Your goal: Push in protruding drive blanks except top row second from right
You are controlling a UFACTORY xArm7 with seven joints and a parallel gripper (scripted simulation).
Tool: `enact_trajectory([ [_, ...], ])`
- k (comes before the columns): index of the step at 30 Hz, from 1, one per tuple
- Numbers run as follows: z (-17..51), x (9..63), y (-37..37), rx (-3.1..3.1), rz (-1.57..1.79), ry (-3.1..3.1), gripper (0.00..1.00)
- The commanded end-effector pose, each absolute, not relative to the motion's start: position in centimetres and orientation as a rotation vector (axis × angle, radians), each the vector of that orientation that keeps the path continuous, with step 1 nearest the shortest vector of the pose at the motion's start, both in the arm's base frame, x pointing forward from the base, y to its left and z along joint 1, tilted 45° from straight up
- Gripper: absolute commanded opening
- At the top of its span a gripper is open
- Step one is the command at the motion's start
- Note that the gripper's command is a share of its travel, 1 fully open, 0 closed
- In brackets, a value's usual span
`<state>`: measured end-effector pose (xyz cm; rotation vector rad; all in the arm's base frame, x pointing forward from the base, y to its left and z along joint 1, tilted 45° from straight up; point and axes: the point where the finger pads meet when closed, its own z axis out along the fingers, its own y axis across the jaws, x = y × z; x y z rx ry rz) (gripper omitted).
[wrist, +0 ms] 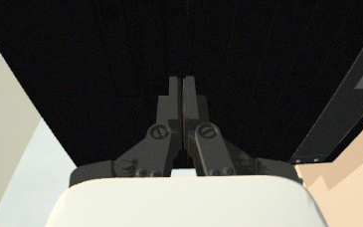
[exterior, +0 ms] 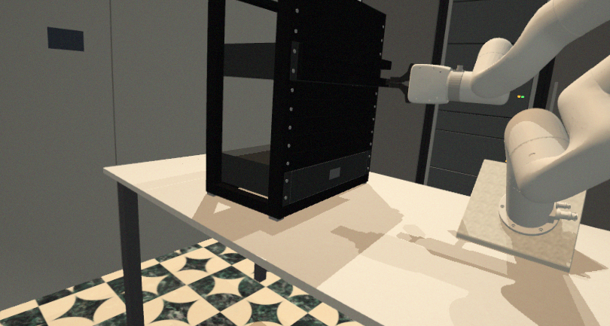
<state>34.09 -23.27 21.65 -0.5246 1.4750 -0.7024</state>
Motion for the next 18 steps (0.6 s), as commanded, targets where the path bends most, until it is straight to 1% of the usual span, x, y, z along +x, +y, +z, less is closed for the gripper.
enact_trajectory([
  [1,21.8,34.3,-23.3,-0.523,-0.708,1.476,0.0],
  [6,21.9,34.7,-23.4,-0.523,-0.708,1.476,0.0],
  [14,22.1,38.7,-23.8,-0.523,-0.708,1.476,0.0],
  [18,22.1,39.5,-23.9,-0.523,-0.708,1.476,0.0],
])
